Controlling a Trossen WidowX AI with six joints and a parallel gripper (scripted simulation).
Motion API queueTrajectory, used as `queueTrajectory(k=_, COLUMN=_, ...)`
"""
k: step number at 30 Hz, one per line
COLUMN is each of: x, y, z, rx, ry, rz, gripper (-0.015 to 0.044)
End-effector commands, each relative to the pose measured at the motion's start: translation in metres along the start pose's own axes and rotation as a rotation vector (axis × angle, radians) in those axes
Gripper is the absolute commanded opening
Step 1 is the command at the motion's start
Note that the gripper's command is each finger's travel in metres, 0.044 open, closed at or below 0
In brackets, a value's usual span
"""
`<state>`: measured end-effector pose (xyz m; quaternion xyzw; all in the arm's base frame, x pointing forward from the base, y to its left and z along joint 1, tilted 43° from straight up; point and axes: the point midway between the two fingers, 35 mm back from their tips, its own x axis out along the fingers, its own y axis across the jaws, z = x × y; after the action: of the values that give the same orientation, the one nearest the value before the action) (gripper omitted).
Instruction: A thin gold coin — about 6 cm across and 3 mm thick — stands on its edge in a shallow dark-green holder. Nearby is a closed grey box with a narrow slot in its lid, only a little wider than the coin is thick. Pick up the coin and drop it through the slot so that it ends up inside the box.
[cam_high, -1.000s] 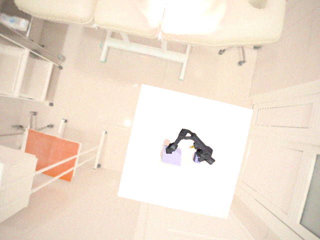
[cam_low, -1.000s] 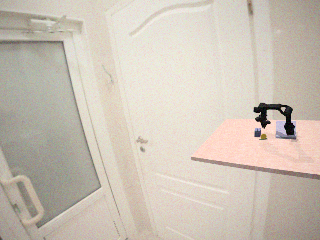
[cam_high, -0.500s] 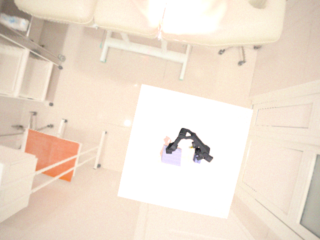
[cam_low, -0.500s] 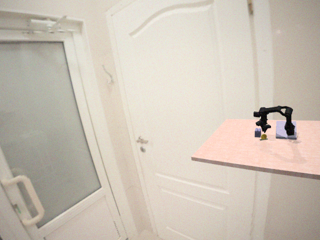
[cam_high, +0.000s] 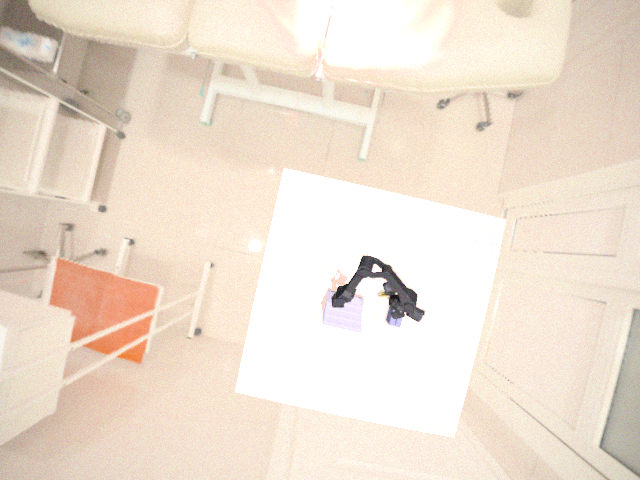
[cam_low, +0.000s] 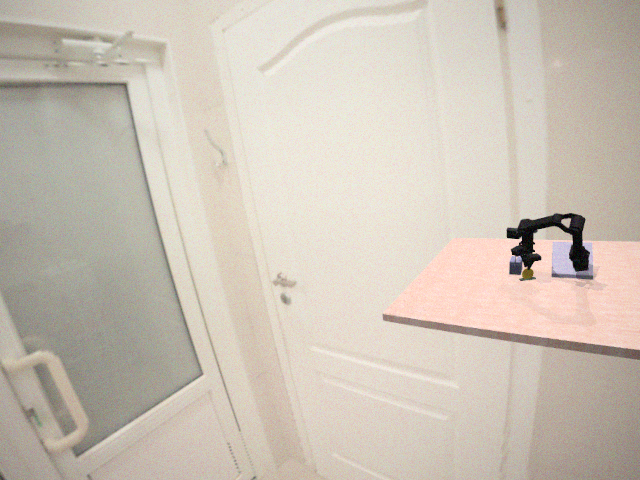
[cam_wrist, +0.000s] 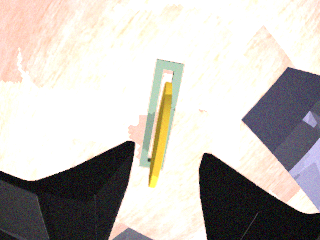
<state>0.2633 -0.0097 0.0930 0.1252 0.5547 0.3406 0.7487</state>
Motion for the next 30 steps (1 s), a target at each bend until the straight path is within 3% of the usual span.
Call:
queueTrajectory(k=1, x=0.010, y=0.001, z=-0.001, rx=0.007, ry=0.004, rz=0.005, gripper=0.0161)
queueTrajectory(k=28, x=0.051, y=0.005, z=-0.002, rx=0.002, ry=-0.001, rz=0.012, gripper=0.0161)
queueTrajectory(k=30, x=0.051, y=0.005, z=-0.002, rx=0.002, ry=-0.001, rz=0.012, gripper=0.0108)
